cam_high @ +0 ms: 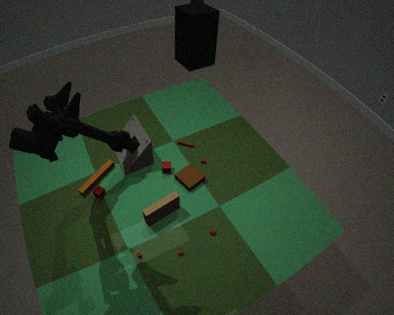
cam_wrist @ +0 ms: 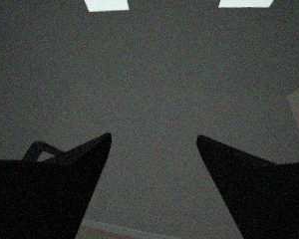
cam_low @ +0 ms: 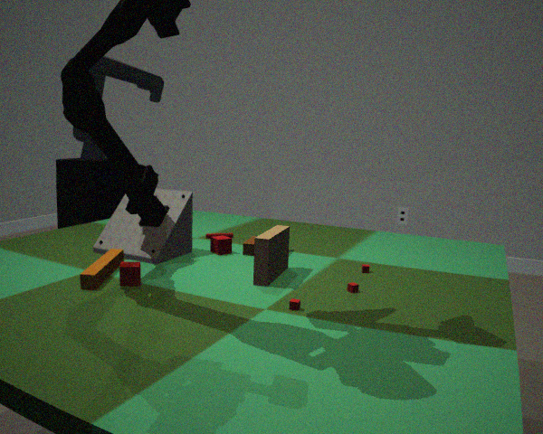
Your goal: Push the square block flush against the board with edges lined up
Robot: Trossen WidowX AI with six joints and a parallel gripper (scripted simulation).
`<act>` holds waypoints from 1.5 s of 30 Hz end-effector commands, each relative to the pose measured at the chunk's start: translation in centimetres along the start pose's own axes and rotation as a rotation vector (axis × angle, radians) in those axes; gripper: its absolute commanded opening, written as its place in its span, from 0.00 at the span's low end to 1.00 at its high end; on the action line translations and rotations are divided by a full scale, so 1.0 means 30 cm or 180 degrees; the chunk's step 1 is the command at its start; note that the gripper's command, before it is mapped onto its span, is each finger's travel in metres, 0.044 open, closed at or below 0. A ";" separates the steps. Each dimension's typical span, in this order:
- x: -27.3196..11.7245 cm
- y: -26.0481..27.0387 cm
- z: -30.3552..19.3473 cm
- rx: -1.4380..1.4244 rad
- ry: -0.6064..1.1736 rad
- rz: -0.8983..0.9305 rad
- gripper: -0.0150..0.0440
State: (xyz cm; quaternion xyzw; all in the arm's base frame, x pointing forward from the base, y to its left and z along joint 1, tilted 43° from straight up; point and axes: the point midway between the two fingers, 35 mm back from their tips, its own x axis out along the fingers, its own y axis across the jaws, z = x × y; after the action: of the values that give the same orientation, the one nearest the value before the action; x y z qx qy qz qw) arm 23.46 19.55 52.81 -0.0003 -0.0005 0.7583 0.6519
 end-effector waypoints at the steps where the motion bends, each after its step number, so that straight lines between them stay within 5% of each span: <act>1: 0.000 0.000 0.000 0.0000 0.0000 0.0000 0.89; 15: 0.002 -0.270 -0.174 0.0894 0.0119 -0.0880 0.26; 45: -0.161 -0.650 -0.888 0.2853 0.1406 -0.3147 0.25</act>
State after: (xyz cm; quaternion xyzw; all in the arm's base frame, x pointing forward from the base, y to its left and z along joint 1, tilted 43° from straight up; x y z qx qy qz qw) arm 43.12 18.34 28.52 0.1204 0.4129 0.3213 0.8436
